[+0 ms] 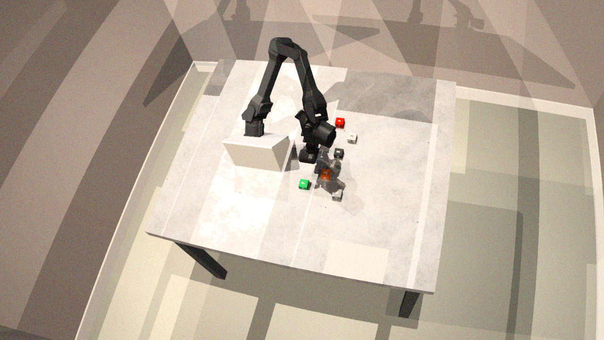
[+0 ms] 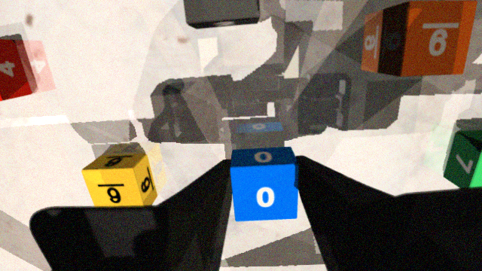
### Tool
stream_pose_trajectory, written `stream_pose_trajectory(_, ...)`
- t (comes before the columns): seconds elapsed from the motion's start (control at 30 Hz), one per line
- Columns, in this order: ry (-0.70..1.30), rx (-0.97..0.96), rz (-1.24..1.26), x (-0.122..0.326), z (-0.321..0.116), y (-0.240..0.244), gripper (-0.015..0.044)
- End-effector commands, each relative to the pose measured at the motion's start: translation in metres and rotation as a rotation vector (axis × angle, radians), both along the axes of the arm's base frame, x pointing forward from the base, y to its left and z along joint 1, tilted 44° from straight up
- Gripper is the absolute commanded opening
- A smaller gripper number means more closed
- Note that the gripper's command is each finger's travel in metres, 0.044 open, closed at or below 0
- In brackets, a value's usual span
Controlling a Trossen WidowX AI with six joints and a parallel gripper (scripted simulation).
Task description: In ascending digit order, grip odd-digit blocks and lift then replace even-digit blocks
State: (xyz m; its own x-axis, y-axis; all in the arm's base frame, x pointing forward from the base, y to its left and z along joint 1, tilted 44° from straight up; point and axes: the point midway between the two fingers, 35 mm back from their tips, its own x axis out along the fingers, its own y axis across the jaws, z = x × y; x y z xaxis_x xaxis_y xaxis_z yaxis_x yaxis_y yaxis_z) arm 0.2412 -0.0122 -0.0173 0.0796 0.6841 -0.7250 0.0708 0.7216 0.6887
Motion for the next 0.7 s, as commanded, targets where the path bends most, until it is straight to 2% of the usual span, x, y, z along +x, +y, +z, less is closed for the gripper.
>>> stream_pose_trajectory(0.0, -0.002, -0.006, 0.005, -0.0003, 0.001, -0.0013, 0.012)
stream_pose_trajectory(0.67, -0.002, -0.006, 0.005, 0.0007, -0.0085, 0.0077, 0.012)
